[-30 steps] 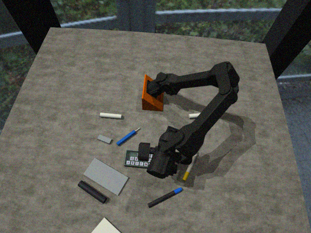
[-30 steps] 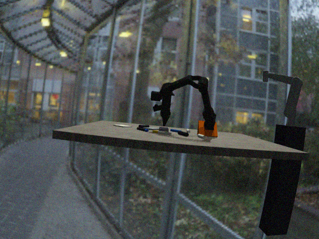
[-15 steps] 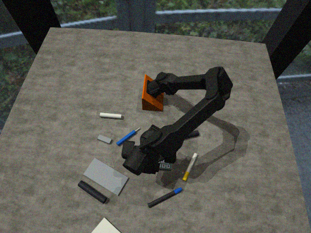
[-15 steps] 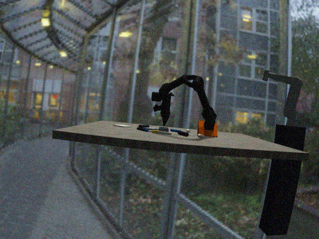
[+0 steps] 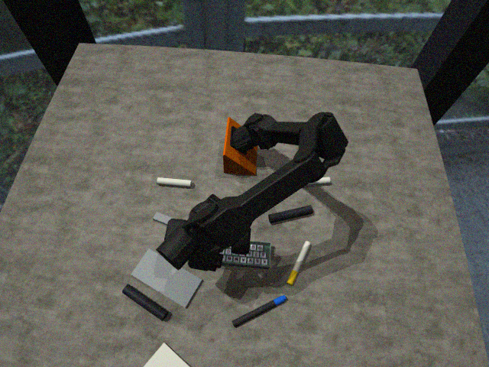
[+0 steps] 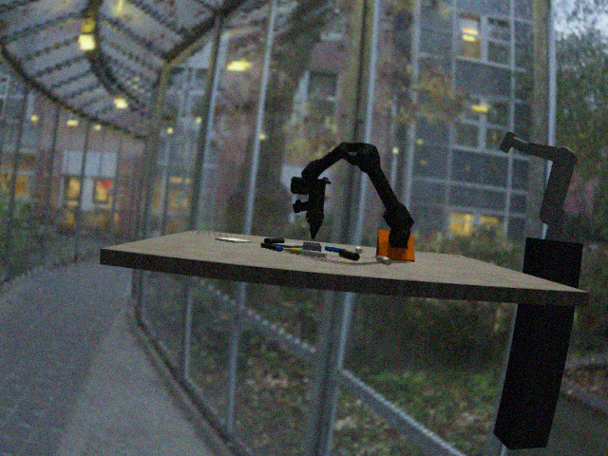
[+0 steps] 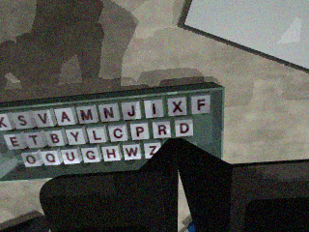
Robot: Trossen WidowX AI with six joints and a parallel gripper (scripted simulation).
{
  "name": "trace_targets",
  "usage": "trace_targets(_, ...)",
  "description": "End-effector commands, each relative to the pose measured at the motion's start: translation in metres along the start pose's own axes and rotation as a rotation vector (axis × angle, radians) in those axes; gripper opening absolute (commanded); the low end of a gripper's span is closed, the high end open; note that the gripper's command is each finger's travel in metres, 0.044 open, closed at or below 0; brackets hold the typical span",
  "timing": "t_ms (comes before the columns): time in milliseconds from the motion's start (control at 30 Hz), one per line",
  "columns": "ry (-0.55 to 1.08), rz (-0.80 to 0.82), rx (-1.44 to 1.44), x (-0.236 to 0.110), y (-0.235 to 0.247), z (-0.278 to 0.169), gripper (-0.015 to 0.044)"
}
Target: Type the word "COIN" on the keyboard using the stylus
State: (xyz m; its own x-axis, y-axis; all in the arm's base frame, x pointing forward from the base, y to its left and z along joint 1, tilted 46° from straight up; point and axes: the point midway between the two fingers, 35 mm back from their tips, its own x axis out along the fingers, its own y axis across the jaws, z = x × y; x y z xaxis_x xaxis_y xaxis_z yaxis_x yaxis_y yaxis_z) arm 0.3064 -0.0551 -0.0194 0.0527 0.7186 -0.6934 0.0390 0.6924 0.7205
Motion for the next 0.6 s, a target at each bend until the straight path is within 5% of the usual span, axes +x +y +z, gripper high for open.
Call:
trace_targets(0,0.0,-0.004,-0.005,0.0,-0.003,0.001,0.0)
trace_targets(567,0.001,-0.003,-0.004,0.0,0.022,-0.027,0.0)
